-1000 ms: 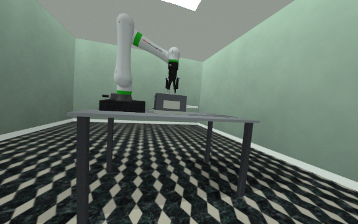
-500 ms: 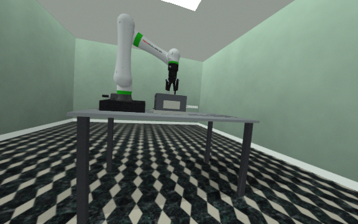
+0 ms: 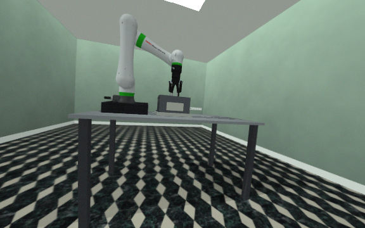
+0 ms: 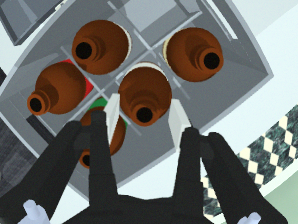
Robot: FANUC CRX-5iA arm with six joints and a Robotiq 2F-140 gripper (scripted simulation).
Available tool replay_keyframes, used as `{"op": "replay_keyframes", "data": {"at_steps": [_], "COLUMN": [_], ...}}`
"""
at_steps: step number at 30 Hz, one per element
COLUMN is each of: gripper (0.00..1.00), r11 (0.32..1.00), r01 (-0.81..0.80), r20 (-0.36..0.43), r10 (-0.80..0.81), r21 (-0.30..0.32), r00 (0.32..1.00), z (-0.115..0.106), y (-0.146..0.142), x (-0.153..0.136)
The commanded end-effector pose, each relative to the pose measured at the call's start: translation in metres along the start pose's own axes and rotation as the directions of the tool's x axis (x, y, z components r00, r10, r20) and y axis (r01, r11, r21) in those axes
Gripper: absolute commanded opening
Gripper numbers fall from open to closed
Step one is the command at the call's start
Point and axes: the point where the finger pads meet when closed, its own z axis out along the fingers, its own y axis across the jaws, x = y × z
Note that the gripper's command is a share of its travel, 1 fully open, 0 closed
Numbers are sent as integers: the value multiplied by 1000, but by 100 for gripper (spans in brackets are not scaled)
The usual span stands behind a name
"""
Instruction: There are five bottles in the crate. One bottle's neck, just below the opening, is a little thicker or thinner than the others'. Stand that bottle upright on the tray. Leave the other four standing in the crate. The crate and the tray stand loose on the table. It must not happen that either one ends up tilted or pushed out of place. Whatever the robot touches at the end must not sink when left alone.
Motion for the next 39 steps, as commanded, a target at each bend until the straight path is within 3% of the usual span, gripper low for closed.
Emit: {"op": "replay_keyframes", "data": {"at_steps": [1,33,34,39], "gripper": [44,44,10,10], "r11": [1000,1000,1000,1000], "r01": [0,0,0,0], "r20": [-1,-1,-1,-1], "r10": [0,0,0,0], "r21": [-1,-1,-1,-1], "r00": [1000,1000,1000,1000], "z": [-1,-1,-1,-1], "y": [1,1,1,1], "x": [0,0,0,0]}}
